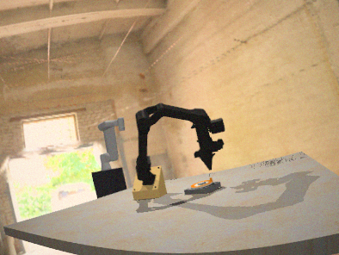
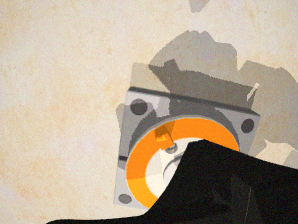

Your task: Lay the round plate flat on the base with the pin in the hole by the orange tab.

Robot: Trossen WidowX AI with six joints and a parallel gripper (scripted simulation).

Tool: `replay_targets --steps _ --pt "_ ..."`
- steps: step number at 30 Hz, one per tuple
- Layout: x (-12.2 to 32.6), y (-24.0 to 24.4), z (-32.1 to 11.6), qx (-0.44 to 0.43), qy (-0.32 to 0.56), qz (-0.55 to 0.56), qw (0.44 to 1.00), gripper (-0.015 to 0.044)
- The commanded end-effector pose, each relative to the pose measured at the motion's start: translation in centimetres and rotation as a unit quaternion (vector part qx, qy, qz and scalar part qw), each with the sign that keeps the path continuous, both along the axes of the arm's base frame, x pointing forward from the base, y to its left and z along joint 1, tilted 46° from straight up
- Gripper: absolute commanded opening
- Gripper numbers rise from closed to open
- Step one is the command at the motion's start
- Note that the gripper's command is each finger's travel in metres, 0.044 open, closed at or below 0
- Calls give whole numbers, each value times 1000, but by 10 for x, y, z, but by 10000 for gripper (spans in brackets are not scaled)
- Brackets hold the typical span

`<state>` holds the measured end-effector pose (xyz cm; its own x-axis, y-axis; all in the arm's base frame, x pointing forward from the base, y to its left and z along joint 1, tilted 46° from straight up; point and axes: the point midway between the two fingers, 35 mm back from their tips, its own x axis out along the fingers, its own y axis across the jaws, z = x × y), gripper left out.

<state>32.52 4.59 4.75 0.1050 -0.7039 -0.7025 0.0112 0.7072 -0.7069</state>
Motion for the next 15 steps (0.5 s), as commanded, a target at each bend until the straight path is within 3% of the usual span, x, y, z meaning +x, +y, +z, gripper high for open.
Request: replay_targets --steps 1,15 --pt "0 -12 -12 -5 7 2 1000 0" --pt "1 -32 -35 -6 6 2 1000 0"
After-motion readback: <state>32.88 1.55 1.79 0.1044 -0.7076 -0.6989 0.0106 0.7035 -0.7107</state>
